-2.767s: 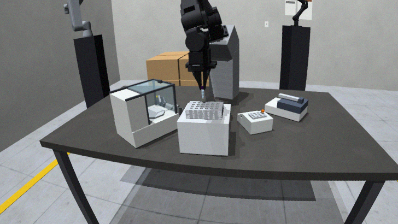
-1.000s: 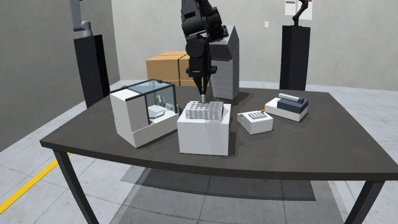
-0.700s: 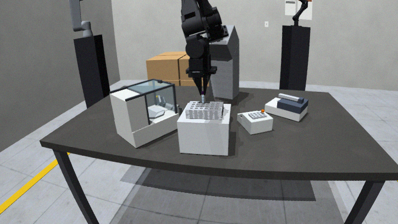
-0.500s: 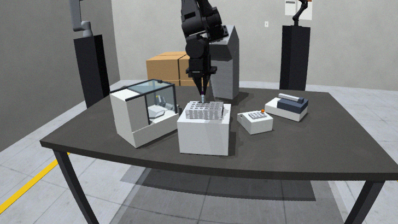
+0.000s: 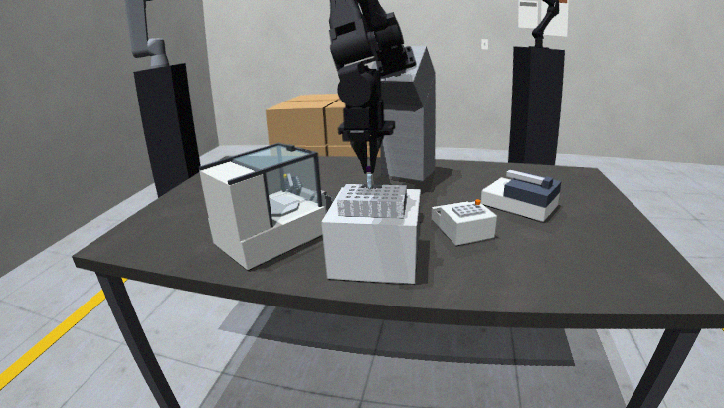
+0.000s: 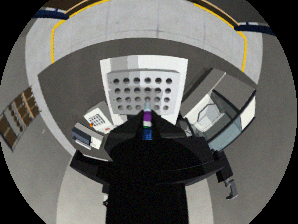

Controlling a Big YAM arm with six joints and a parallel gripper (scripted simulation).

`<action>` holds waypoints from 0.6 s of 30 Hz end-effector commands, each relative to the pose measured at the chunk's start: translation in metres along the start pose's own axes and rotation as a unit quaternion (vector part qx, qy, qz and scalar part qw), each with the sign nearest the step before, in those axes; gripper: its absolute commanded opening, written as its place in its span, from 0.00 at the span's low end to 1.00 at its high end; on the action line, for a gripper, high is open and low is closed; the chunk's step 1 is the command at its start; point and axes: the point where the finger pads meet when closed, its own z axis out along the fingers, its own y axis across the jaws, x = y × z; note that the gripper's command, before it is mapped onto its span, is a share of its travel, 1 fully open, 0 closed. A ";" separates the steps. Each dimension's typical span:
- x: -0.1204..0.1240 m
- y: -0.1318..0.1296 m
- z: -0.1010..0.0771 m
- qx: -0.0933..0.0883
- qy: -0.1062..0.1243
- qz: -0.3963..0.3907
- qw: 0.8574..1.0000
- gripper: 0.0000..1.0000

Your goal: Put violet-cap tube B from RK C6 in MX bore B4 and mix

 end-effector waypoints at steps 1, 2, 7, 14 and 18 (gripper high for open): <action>-0.025 -0.001 -0.007 -0.001 -0.018 -0.001 1.000 0.09; -0.025 -0.001 -0.007 -0.001 -0.017 -0.002 1.000 0.09; -0.025 -0.001 -0.006 -0.001 -0.018 -0.001 1.000 0.09; -0.025 0.000 -0.006 -0.001 -0.017 -0.002 1.000 0.09; -0.025 0.000 -0.006 -0.001 -0.017 -0.002 1.000 0.09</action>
